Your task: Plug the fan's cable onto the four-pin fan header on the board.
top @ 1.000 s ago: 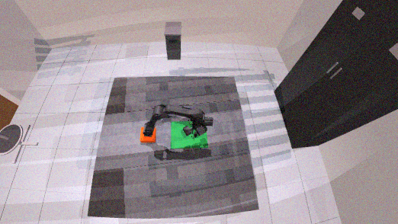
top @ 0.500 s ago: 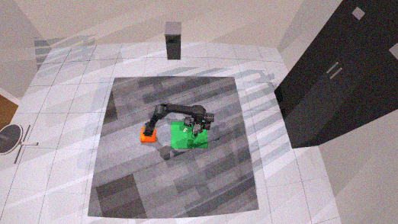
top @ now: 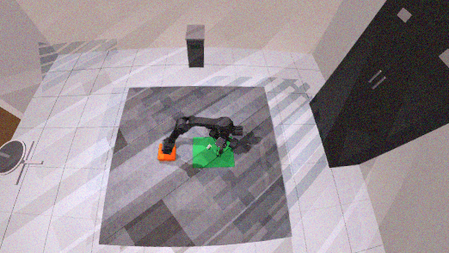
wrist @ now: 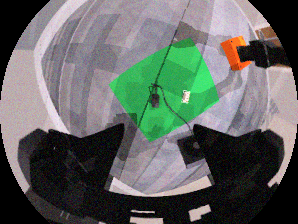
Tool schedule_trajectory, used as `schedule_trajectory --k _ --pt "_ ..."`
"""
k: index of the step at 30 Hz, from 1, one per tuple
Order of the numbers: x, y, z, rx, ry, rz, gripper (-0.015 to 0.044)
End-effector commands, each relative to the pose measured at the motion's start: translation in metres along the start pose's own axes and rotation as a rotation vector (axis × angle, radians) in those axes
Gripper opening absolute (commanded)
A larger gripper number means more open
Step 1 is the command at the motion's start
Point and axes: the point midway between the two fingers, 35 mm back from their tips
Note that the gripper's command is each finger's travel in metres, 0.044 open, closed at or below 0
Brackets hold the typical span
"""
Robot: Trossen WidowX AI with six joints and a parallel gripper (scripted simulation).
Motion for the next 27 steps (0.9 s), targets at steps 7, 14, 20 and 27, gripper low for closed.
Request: schedule_trajectory --k 7,14,20,27 --pt "0.001 -0.09 0.0 -0.005 -0.012 -0.002 0.044" --pt "-0.001 -0.099 0.001 -0.005 -0.012 -0.002 0.044" --pt "0.0 -0.106 0.001 -0.005 -0.012 -0.002 0.044" --pt "0.0 -0.117 0.001 -0.005 -0.012 -0.002 0.044"
Point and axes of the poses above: the point midway between the two fingers, 35 mm back from their tips, its own y axis back along the fingers, its own x axis across the jaws, z = x × y, and after that the axes turned 1 degree about y, right-handed
